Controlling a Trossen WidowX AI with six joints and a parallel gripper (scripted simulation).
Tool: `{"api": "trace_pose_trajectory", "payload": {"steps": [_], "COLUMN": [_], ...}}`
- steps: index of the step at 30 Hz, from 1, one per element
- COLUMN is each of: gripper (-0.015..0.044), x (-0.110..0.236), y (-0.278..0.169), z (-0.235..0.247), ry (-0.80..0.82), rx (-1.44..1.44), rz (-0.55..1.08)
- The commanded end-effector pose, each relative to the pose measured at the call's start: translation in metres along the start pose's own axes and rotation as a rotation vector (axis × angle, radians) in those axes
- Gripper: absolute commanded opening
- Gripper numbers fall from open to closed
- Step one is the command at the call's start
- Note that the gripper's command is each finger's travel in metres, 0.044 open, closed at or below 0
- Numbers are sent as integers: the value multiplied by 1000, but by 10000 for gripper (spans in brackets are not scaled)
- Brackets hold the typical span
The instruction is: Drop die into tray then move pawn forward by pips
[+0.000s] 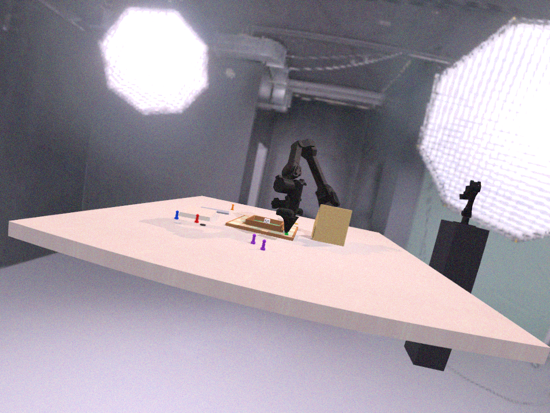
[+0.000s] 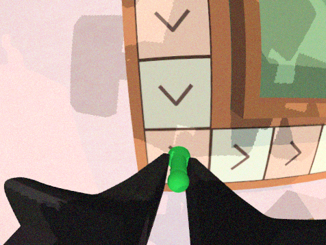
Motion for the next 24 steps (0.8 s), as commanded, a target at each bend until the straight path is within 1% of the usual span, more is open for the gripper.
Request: {"api": "trace_pose_trajectory", "payload": {"steps": [1, 4, 5, 8, 16, 24], "gripper": [35, 15, 0, 0, 0, 0], "x": [-2, -2, -2, 7, 59, 115], "y": [-1, -1, -1, 0, 4, 3], "z": [-2, -2, -2, 1, 8, 3], "ry": [-9, -9, -9, -7, -2, -4], "rx": [10, 10, 10, 10, 11, 12], "rz": [-2, -2, -2, -1, 2, 3]}}
Point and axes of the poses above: the point midway between the two fingers, 35 mm back from their tips, its own x axis back along the fingers, its own z axis across the jaws, y = z × x, the point moved 2 cm from there along x, back along the fingers, and after that the axes turned 12 degrees about -x, right-handed, at the moved point
